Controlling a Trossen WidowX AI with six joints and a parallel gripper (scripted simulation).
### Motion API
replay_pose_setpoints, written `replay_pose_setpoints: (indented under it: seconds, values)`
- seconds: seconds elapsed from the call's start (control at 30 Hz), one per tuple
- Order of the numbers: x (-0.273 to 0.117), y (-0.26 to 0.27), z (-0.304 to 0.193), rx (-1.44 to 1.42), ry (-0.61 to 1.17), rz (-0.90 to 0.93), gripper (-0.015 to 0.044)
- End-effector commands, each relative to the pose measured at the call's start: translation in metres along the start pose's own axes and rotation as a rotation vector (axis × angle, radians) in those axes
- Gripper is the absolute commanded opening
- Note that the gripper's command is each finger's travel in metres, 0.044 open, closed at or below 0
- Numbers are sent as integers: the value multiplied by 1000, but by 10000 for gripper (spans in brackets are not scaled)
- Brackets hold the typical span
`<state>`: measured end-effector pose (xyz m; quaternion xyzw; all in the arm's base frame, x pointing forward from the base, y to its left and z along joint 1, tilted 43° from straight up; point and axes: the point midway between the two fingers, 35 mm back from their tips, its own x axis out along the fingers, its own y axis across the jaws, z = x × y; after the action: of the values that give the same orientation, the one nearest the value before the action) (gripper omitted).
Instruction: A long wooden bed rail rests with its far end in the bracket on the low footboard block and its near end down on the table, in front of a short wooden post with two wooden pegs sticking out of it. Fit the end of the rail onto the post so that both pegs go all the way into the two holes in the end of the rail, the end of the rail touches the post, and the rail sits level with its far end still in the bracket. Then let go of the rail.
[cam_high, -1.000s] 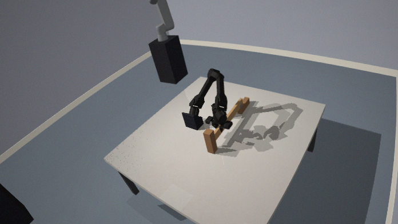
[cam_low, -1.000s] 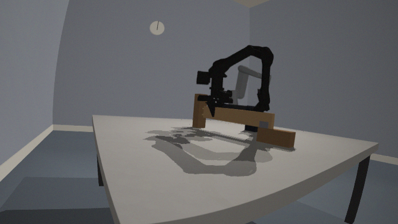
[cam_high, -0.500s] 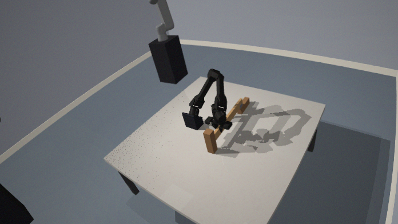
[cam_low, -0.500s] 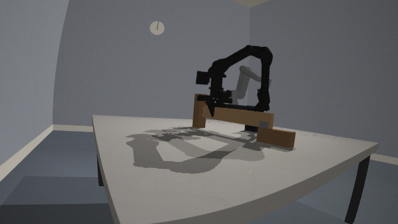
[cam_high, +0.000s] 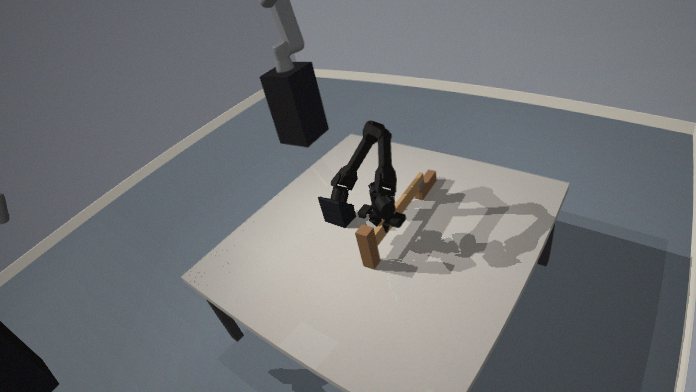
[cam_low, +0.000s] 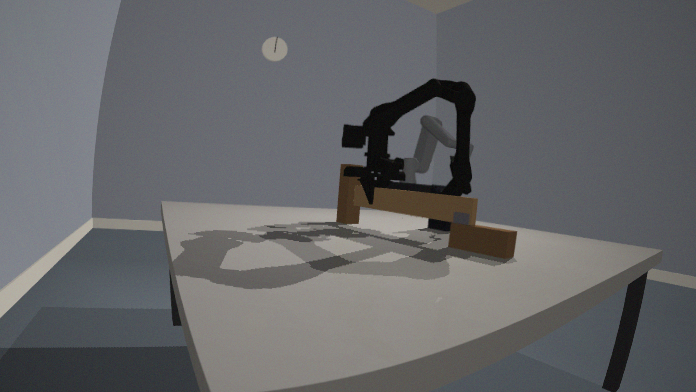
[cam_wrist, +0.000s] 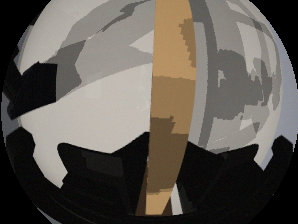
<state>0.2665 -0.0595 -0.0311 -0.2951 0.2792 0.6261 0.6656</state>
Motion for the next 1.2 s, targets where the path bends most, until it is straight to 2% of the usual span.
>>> replay_pose_setpoints:
  seconds: [0.0, 1.17]
  values:
    - [-2, -1, -3, -1, 3, -7, 0]
    - [-2, -1, -12, -1, 3, -8, 0]
